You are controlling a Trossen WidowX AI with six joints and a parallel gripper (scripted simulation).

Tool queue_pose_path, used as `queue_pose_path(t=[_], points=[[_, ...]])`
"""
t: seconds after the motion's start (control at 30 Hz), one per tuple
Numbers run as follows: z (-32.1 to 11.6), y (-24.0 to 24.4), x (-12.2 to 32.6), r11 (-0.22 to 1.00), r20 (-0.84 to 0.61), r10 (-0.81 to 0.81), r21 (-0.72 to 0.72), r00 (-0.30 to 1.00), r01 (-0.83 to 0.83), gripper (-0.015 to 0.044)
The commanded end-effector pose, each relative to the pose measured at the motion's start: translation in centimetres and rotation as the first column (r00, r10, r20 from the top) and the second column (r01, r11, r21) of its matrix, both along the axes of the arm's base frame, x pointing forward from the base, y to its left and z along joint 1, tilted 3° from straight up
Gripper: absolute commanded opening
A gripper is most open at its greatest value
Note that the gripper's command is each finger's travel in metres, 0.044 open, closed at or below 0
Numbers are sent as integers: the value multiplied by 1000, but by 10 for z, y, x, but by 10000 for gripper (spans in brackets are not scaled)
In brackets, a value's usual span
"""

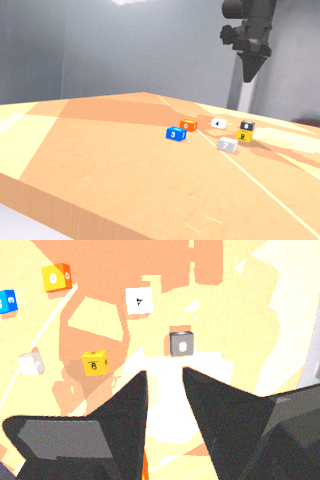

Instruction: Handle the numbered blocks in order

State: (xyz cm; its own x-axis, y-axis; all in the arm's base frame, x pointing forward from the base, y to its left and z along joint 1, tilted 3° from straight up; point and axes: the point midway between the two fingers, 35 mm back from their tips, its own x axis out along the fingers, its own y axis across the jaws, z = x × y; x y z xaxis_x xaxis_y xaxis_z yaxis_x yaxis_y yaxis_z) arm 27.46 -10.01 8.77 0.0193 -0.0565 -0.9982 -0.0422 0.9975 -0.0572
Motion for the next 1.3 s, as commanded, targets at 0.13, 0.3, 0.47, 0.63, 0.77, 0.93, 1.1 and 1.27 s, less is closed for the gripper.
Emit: queue_pose_path(t=[0.13, 0.3, 0.47, 0.63, 0.77, 0.93, 1.1, 1.27], points=[[-2, -40, -11, 1000, -8, 11, -3, 1000, -11, 146], [-76, -44, -10, 1000, -8, 11, -3, 1000, -11, 278], [-79, -44, -10, 1000, -8, 11, -3, 1000, -11, 400], [-83, -44, -10, 1000, -10, 11, -3, 1000, -11, 400], [-90, -45, -10, 1000, -11, 11, -3, 1000, -11, 400], [-97, -45, -10, 1000, -12, 11, -3, 1000, -11, 400], [-105, -46, -10, 1000, -11, 11, -3, 1000, -11, 400], [-112, -46, -10, 1000, -10, 11, -3, 1000, -11, 400]])
